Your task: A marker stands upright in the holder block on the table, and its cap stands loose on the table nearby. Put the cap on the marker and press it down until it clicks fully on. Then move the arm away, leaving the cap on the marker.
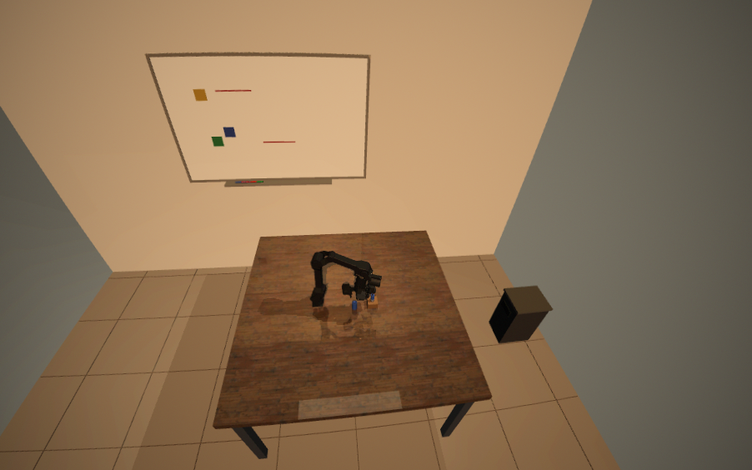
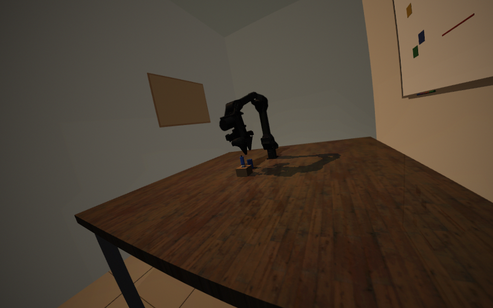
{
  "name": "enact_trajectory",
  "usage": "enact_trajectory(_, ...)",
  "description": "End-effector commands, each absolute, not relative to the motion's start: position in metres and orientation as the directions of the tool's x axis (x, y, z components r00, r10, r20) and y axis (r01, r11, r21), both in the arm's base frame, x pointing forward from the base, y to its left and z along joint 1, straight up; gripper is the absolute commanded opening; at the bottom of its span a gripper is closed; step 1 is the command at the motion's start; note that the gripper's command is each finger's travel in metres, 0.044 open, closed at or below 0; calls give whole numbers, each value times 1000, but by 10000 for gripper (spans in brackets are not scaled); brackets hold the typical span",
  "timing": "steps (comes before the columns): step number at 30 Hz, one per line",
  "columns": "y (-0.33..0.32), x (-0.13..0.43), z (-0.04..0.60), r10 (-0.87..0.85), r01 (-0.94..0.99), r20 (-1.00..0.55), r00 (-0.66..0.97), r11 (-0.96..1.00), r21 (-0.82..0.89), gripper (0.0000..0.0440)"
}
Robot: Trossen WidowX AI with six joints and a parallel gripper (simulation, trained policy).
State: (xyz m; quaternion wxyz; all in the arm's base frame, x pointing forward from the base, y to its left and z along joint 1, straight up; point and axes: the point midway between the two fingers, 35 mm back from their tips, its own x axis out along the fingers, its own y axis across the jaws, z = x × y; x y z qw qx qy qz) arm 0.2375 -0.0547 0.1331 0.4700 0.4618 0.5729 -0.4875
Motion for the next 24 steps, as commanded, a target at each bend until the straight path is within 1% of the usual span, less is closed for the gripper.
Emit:
enact_trajectory(1, -56, 235, 124, 84, 984, -985, -152, 101, -143, 322)
enact_trajectory(24, -61, 227, 80, 103, 973, -974, -200, 137, -185, 315)
